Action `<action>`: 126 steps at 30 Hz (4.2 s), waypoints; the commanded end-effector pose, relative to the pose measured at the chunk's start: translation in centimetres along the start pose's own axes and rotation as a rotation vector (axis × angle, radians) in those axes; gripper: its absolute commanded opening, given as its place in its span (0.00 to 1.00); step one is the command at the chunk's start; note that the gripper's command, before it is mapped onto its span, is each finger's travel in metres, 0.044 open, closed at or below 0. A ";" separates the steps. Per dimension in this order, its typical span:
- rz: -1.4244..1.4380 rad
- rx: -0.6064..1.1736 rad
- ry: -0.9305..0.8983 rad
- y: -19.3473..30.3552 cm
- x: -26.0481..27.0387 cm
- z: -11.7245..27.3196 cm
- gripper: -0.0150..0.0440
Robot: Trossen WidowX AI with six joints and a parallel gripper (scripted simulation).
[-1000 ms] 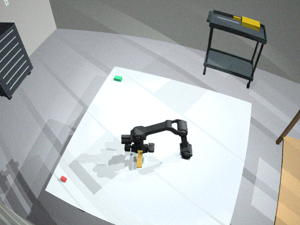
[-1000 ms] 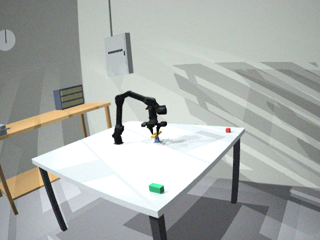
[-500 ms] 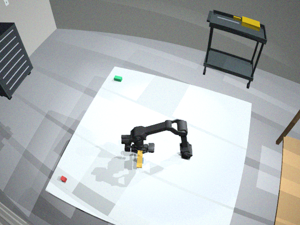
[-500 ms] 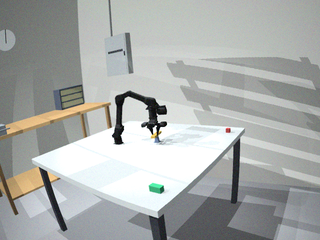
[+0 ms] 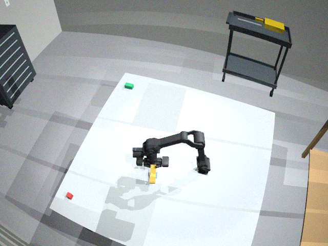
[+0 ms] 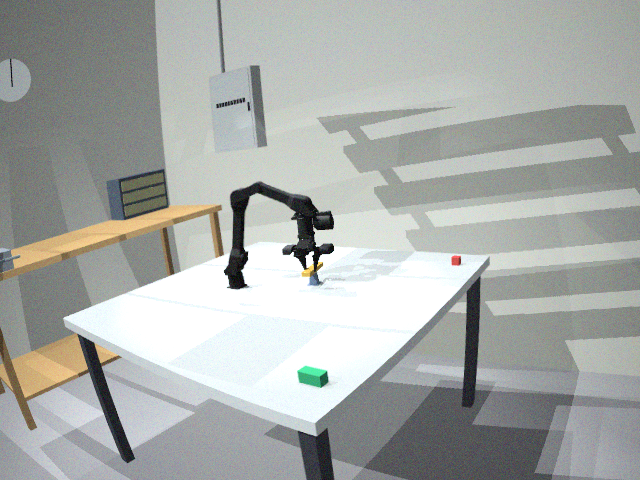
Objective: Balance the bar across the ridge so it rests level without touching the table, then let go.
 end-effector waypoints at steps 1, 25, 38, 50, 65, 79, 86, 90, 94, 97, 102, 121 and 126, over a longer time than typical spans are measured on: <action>-0.001 0.000 0.000 0.0 0.0 -0.1 0.25; -0.001 0.000 0.000 0.0 0.0 -0.3 0.25; -0.001 0.000 0.000 0.0 0.0 -0.4 0.25; -0.001 0.000 0.000 0.0 0.0 -0.5 0.25; -0.001 0.000 0.000 0.0 0.0 -0.6 0.25; -0.001 0.000 0.000 0.0 0.0 -0.5 0.25; -0.001 0.001 -0.002 0.0 0.0 -0.4 0.25; -0.001 0.001 -0.002 0.0 0.0 -0.4 0.25; -0.001 0.001 -0.002 0.0 0.0 -0.4 0.25; -0.001 0.001 -0.002 0.0 0.0 -0.4 0.25; -0.001 0.001 -0.002 0.0 0.0 -0.4 0.25; -0.001 0.001 -0.002 0.0 0.0 -0.4 0.54; -0.001 0.001 -0.002 0.0 0.0 -0.4 0.54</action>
Point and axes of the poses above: the point midway between the two fingers, 35 mm back from their tips, its own z axis back along the fingers, its own x axis across the jaws, y = z × x, the point moved 8 cm from there along z, back along the fingers, and after that the axes turned 12 degrees about -z, right-handed, at the moved point
